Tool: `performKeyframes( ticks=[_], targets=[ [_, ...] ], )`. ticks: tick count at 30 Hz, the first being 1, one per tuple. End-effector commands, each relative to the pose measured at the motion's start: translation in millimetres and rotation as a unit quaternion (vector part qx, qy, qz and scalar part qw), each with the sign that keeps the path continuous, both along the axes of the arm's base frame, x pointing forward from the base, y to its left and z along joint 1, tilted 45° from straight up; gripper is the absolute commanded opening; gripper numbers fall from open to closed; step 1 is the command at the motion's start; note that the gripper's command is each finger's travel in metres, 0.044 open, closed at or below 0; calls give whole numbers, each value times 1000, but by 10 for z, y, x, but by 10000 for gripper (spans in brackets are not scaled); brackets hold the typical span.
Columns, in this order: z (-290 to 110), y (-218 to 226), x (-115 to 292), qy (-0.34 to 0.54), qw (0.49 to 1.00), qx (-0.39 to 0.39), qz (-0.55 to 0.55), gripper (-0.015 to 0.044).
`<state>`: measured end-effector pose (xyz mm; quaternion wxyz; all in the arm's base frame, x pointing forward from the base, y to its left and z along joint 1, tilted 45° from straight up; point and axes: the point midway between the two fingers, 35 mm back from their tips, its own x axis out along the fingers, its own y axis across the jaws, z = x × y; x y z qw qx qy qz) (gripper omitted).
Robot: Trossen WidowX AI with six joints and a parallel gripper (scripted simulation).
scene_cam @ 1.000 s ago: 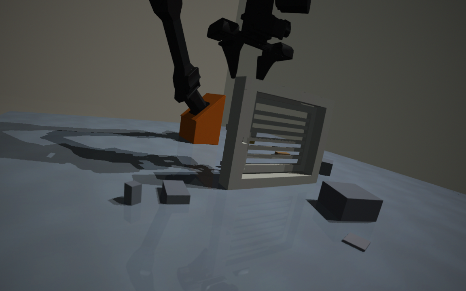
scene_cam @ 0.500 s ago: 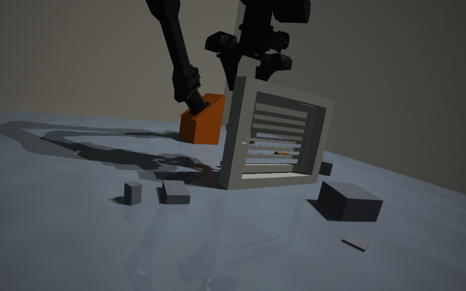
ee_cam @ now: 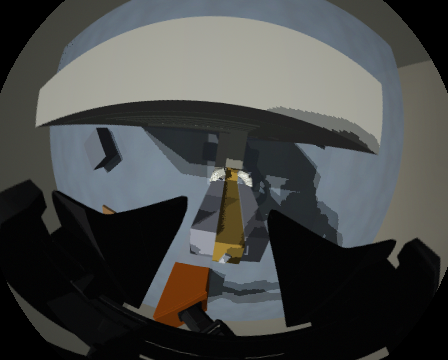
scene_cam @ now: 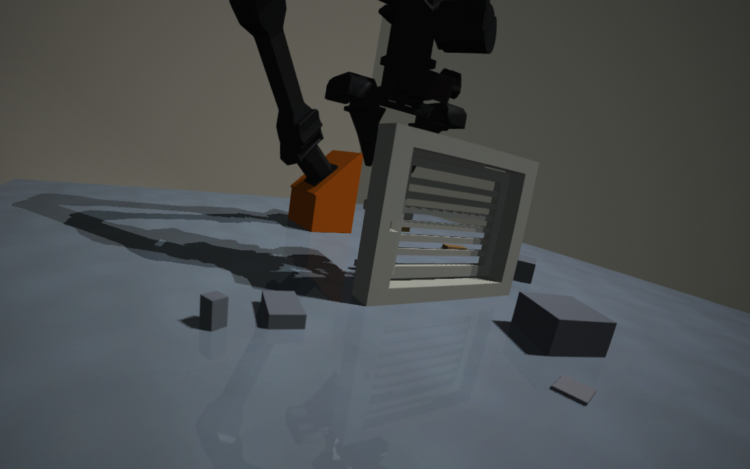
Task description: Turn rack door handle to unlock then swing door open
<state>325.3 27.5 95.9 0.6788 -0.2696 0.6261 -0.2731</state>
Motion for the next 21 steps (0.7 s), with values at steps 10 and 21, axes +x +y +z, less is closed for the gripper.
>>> performKeyframes(
  ticks=[10,21],
  targets=[
    [-58,-72,-10,3,1000,3,-1,140],
    [-58,-72,-10,3,1000,3,-1,47]
  ],
)
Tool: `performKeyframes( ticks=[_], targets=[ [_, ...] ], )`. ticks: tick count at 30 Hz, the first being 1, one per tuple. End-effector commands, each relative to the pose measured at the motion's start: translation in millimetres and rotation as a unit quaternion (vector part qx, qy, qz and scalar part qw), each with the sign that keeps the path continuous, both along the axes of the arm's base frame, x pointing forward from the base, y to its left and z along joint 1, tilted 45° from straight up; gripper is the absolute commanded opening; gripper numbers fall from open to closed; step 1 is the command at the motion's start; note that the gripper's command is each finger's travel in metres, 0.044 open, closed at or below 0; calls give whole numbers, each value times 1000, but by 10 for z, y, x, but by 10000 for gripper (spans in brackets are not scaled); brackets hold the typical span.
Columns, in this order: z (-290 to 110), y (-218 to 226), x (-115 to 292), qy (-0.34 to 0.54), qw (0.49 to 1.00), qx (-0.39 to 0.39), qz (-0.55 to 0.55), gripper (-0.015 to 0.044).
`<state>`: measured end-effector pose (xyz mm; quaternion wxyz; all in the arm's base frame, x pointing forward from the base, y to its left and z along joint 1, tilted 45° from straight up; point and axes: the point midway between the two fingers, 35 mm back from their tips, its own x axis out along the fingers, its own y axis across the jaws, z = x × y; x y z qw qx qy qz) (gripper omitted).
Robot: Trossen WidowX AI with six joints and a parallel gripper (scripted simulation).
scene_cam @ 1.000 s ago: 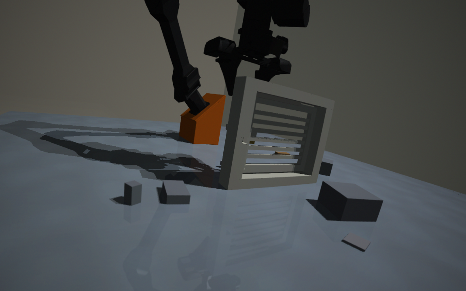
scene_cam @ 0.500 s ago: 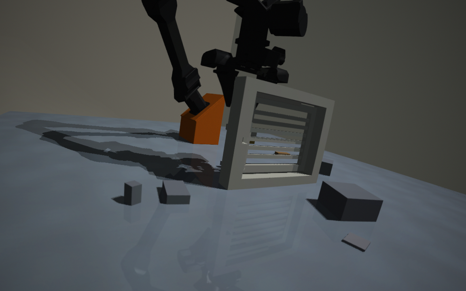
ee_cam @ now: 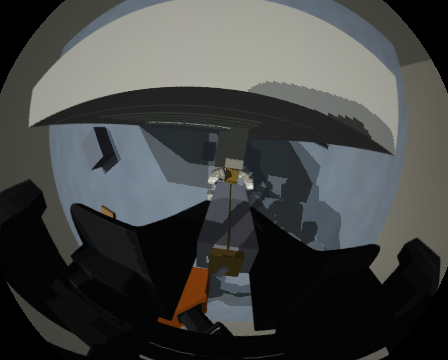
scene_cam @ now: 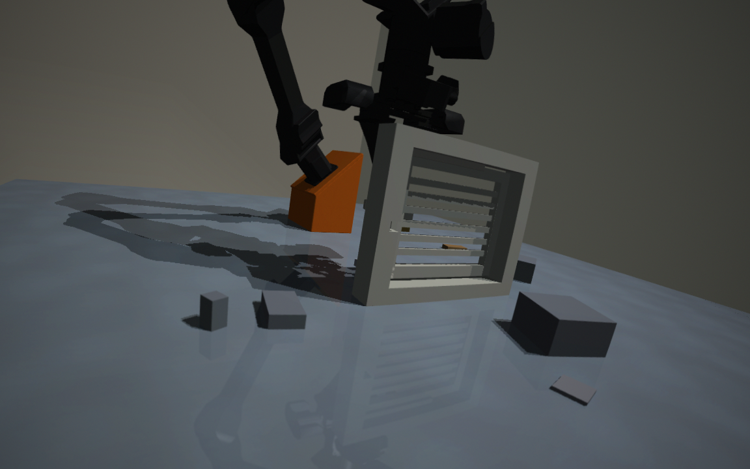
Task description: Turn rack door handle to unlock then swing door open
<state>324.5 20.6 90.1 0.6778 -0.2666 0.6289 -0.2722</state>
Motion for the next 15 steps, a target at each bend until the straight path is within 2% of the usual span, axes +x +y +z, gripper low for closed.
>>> performKeyframes(
  ticks=[1,8,15],
  targets=[
    [-1,-3,-3,1,1000,0,1,40],
    [-1,-3,-3,-10,1000,1,-10,25],
    [-1,-3,-3,-128,983,11,-129,25]
  ],
)
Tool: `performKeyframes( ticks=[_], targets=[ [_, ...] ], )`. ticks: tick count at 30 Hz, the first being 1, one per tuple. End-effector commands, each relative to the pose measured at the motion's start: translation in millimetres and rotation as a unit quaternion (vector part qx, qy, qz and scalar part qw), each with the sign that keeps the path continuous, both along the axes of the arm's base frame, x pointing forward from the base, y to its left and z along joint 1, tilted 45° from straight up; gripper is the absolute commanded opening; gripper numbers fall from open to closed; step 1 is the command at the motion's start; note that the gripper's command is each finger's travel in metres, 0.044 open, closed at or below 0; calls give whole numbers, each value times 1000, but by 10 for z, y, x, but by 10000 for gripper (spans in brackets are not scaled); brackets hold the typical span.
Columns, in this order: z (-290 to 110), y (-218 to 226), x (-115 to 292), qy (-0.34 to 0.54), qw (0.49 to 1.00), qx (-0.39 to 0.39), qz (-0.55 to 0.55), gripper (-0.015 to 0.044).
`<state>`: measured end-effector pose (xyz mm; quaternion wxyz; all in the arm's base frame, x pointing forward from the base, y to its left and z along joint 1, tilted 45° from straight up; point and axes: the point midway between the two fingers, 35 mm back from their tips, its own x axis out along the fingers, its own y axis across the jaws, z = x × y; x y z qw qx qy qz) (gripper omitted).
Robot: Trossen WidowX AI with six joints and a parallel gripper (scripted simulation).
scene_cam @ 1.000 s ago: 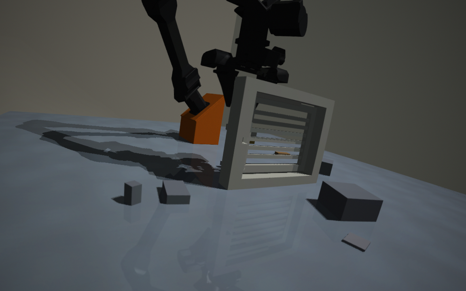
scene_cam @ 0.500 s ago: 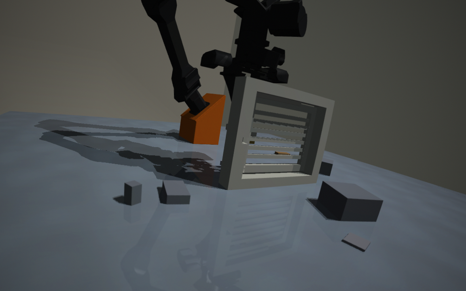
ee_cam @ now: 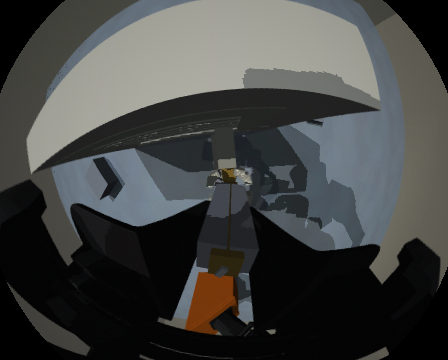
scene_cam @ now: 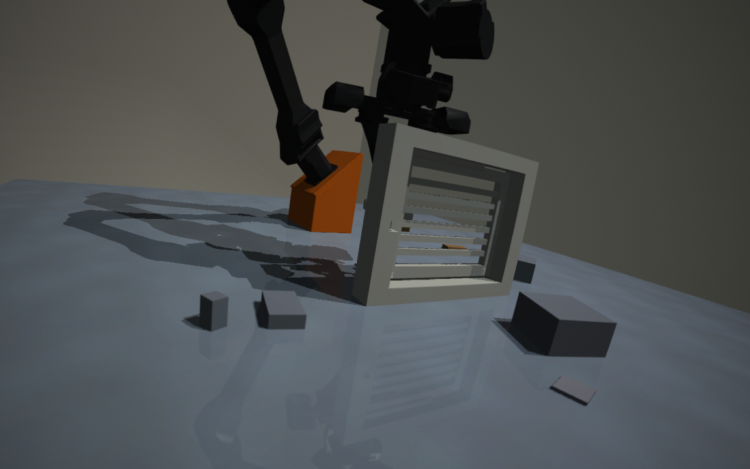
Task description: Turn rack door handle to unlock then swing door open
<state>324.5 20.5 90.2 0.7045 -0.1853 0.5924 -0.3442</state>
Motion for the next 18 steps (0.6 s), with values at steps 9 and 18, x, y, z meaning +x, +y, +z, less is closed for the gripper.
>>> performKeyframes(
  ticks=[9,18],
  targets=[
    [-1,-3,-3,-199,959,17,-200,25],
    [-1,-3,-3,-343,874,30,-345,25]
  ],
)
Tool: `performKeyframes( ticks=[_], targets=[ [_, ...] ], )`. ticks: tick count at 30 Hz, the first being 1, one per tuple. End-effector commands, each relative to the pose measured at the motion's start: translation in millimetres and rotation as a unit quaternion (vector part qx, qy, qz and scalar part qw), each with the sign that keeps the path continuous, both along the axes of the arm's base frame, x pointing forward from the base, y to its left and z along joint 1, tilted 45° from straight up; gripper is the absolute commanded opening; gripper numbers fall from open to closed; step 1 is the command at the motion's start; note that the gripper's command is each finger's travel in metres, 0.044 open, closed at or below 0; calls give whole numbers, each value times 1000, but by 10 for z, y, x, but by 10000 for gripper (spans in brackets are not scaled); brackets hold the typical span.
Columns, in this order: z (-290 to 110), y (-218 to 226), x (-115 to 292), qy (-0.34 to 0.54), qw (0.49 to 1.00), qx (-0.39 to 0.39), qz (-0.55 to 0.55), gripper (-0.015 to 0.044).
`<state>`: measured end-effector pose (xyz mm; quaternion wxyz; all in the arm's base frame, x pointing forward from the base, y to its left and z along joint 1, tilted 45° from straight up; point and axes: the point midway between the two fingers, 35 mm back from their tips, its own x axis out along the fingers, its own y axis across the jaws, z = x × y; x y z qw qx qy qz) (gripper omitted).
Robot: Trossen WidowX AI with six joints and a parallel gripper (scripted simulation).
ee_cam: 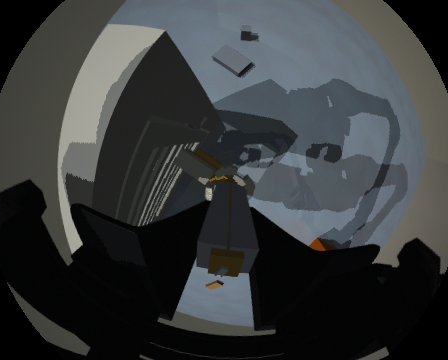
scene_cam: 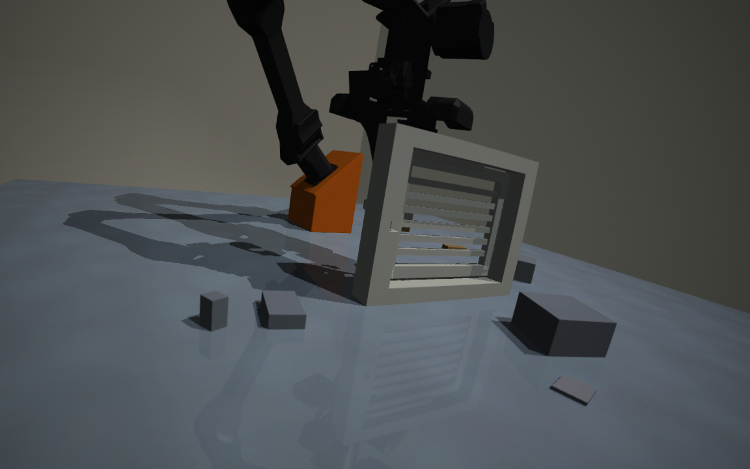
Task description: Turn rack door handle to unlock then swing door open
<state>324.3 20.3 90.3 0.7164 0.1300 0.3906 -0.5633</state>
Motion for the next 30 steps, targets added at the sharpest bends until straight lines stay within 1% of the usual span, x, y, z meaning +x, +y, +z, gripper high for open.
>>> performKeyframes(
  ticks=[1,7,13,22,30],
  targets=[
    [-3,0,0,-67,995,7,-67,25],
    [-3,0,0,-170,971,15,-170,25],
    [-3,0,0,-266,926,23,-267,25],
    [-3,0,0,-276,920,24,-277,25],
    [-3,0,0,-276,920,24,-277,235]
  ],
)
